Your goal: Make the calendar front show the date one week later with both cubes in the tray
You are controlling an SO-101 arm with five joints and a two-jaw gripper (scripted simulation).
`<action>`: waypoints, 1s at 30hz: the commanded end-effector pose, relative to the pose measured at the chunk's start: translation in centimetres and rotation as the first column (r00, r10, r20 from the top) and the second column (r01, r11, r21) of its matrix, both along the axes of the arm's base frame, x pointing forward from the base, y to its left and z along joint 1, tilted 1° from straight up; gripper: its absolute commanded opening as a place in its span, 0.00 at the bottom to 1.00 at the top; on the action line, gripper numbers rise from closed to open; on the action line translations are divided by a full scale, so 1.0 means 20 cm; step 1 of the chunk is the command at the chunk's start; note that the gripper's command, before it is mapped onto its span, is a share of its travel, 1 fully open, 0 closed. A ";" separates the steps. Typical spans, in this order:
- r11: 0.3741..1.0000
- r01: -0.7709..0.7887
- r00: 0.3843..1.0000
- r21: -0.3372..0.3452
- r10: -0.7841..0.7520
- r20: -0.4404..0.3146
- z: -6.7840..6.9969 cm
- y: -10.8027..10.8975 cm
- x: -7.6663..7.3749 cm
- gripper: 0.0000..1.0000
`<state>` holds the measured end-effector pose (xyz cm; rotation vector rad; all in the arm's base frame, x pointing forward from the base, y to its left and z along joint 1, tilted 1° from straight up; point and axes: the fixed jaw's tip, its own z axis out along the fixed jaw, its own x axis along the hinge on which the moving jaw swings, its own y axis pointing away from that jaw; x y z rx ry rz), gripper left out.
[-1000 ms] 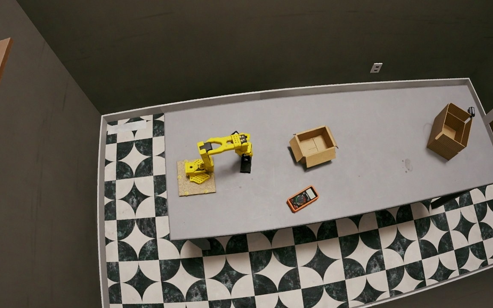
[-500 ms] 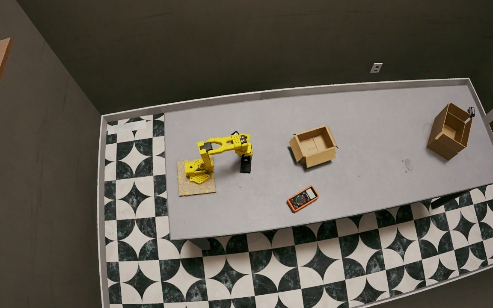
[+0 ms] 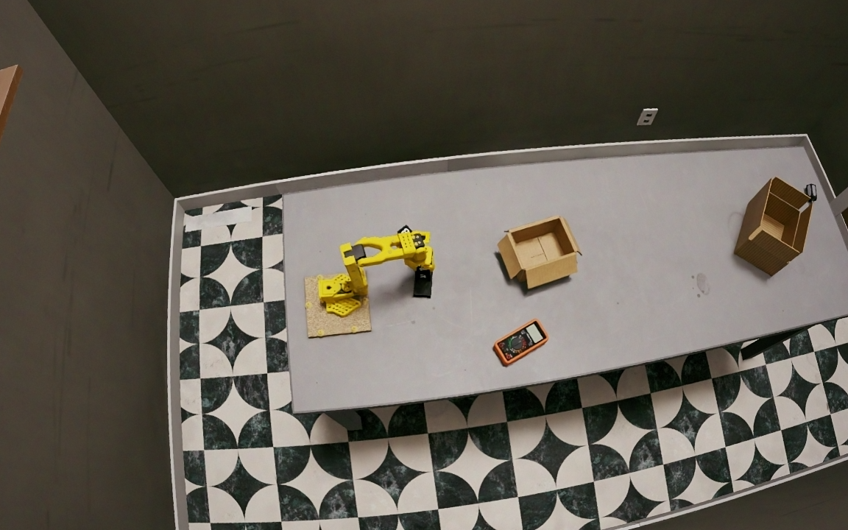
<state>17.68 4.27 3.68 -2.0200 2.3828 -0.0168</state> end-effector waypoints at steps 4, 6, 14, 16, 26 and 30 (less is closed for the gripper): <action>1.000 0.002 1.000 -0.003 -0.002 -0.020 -0.03 0.01 -0.02 0.00; 1.000 0.002 1.000 -0.003 -0.002 -0.020 -0.03 0.01 -0.02 0.00; 1.000 0.002 1.000 -0.003 -0.002 -0.020 -0.05 0.00 -0.02 0.00; 1.000 0.002 1.000 -0.003 -0.002 -0.020 -0.05 0.00 -0.02 0.00; 1.000 0.002 1.000 -0.003 -0.002 -0.020 -0.07 0.00 -0.02 0.00; 1.000 0.002 1.000 -0.003 -0.002 -0.020 -0.08 0.00 -0.02 0.00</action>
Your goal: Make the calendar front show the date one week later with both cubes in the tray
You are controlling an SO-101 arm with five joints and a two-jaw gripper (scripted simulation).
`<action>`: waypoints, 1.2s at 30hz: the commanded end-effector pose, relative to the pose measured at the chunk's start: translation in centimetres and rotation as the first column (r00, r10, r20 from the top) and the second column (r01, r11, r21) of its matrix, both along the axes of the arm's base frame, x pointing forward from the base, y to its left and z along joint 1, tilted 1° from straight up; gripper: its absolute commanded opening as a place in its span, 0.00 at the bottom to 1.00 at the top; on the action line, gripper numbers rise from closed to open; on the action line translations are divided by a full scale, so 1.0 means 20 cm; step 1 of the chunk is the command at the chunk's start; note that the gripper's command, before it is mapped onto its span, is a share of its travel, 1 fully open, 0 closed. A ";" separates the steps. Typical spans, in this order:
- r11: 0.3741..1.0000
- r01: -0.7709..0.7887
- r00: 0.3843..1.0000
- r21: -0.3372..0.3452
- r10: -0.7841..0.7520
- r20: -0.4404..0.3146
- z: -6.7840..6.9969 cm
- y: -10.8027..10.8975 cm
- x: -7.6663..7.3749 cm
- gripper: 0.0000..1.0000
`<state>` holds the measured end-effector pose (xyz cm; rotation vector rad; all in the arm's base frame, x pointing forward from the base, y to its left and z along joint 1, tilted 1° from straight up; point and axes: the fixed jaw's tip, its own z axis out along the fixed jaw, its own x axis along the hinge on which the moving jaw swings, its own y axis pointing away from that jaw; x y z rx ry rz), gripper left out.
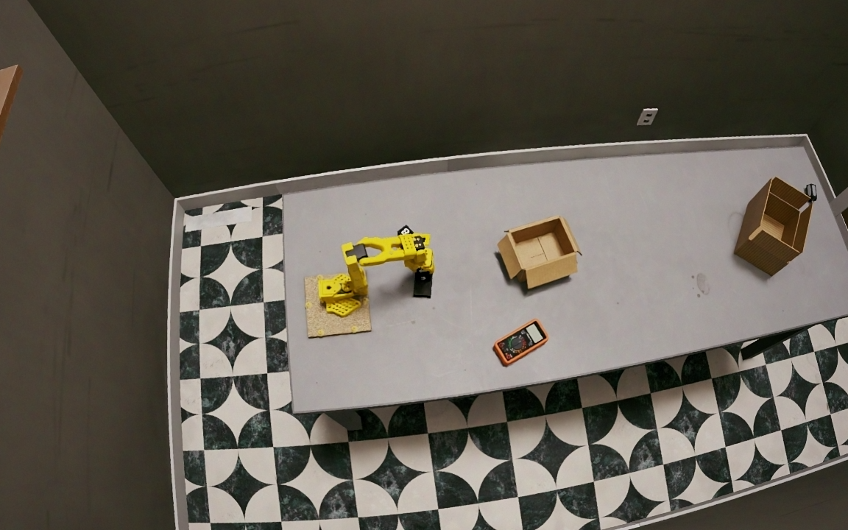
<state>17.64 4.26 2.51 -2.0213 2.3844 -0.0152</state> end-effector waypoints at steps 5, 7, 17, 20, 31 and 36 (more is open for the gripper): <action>1.000 0.002 1.000 -0.003 -0.002 -0.017 -0.02 0.00 -0.02 0.00; 1.000 0.002 1.000 -0.003 -0.002 -0.017 -0.02 0.00 -0.02 0.00; 1.000 0.002 1.000 -0.003 -0.002 -0.017 -0.05 0.00 -0.02 0.00; 1.000 0.002 1.000 -0.003 -0.002 -0.017 -0.05 0.00 -0.02 0.00; 1.000 0.002 1.000 -0.003 -0.002 -0.017 -0.06 0.00 -0.02 0.00; 1.000 0.002 1.000 -0.003 -0.002 -0.017 -0.06 0.00 -0.02 0.00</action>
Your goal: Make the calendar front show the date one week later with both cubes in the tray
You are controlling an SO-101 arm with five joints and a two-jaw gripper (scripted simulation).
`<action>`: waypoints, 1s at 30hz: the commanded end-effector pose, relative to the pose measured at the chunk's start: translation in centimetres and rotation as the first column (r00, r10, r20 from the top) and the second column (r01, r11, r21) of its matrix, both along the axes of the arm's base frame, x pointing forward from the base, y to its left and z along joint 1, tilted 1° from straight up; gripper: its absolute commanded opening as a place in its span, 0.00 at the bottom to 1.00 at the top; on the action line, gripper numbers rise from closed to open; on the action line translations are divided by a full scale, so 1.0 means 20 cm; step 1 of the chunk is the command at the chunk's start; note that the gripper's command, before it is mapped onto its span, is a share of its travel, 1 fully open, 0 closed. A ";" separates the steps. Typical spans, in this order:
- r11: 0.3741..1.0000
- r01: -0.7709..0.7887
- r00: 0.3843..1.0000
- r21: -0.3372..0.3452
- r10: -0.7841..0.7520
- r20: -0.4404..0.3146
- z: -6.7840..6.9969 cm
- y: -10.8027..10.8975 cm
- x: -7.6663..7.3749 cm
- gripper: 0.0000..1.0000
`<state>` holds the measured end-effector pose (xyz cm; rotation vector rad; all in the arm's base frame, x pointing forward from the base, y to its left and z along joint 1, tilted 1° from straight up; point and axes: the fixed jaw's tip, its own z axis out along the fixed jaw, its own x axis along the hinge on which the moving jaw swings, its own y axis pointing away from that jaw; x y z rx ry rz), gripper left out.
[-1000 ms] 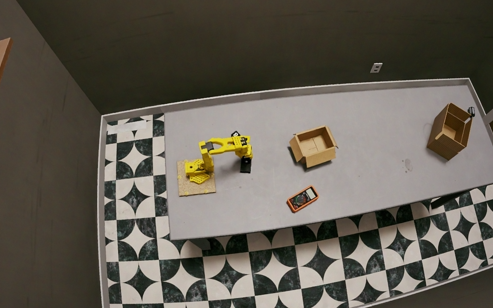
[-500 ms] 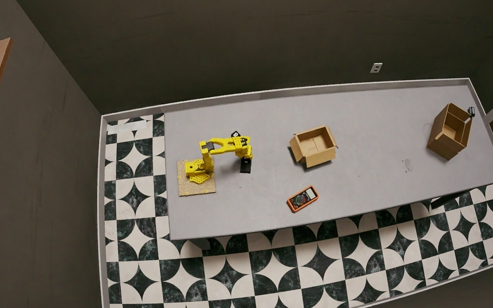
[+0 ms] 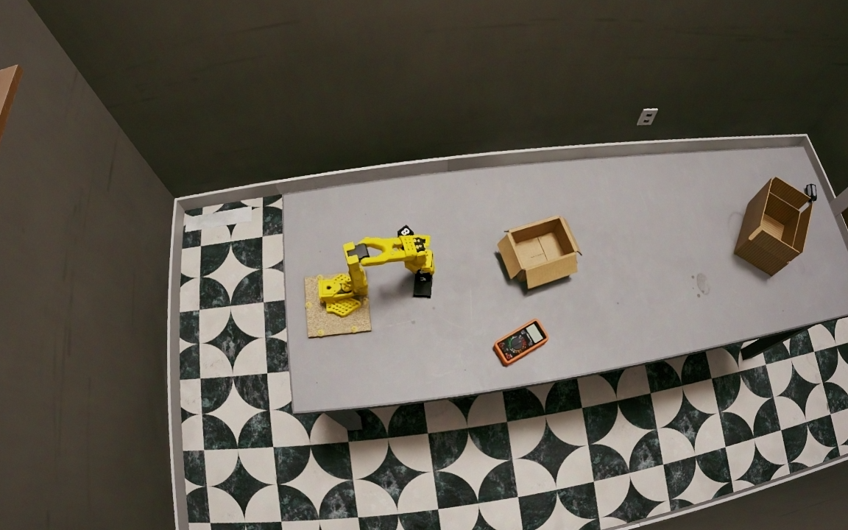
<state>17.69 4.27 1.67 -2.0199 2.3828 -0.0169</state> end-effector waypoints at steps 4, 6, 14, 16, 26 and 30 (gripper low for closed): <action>1.000 0.002 1.000 -0.003 -0.002 -0.020 -0.02 0.00 -0.02 0.01; 1.000 0.002 1.000 -0.003 -0.002 -0.020 -0.02 0.00 -0.02 0.04; 1.000 0.002 1.000 -0.003 -0.002 -0.020 -0.02 0.00 -0.02 0.18; 1.000 0.002 1.000 -0.003 -0.002 -0.020 -0.02 0.00 -0.02 0.18; 1.000 0.002 1.000 -0.003 -0.002 -0.020 -0.02 0.00 -0.02 0.21; 1.000 0.002 1.000 -0.003 -0.002 -0.020 -0.02 0.00 -0.02 0.24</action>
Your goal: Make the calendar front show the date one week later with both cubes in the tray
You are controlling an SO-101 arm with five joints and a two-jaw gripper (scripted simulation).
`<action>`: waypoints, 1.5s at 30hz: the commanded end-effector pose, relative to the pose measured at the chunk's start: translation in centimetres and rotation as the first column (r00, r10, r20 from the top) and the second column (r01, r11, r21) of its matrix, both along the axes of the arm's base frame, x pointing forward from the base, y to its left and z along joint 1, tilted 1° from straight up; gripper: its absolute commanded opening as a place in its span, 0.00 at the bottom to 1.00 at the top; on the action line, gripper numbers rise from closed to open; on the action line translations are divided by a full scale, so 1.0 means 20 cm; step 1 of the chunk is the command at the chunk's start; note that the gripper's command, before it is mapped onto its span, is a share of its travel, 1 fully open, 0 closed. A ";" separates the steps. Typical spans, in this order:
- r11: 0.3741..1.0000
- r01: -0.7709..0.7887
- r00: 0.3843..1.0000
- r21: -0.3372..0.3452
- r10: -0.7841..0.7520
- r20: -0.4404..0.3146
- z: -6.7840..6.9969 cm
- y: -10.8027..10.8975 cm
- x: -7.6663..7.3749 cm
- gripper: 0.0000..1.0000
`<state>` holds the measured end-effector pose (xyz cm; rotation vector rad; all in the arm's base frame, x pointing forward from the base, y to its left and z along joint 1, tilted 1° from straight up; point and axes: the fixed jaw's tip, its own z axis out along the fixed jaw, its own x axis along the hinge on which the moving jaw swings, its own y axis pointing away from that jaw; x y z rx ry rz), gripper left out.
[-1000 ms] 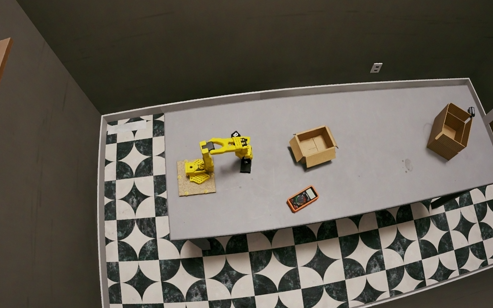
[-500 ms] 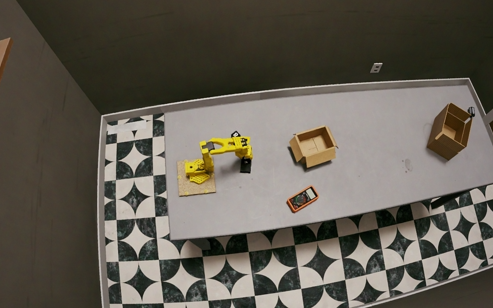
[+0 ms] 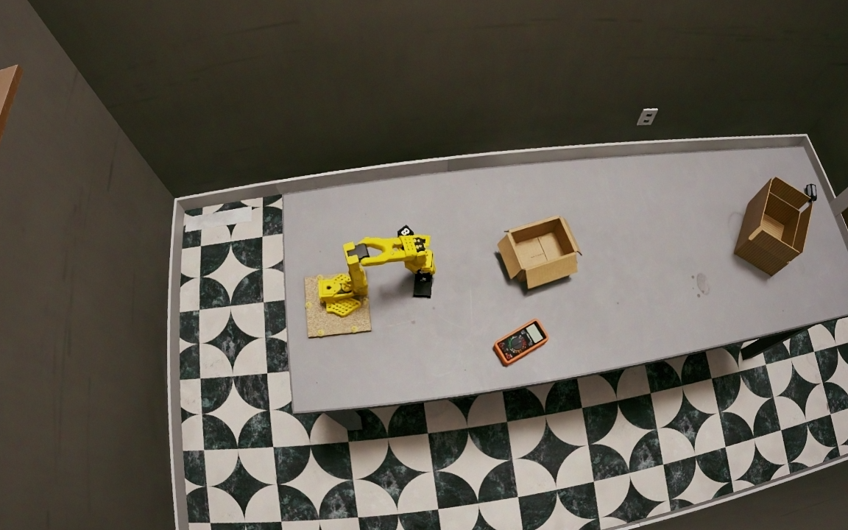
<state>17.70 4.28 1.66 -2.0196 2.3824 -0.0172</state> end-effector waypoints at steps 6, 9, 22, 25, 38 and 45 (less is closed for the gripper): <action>1.000 0.002 1.000 -0.003 -0.002 -0.020 -0.02 0.00 -0.02 0.28; 1.000 0.002 1.000 -0.003 -0.002 -0.020 -0.02 0.00 -0.02 0.31; 1.000 0.002 1.000 -0.003 -0.002 -0.020 -0.02 0.00 -0.02 0.36; 1.000 0.002 1.000 -0.003 -0.002 -0.020 -0.02 0.00 -0.02 0.36; 1.000 0.002 1.000 -0.003 -0.002 -0.020 0.13 0.01 0.00 0.36; 1.000 0.002 1.000 -0.003 -0.002 -0.020 0.23 0.00 -0.01 0.36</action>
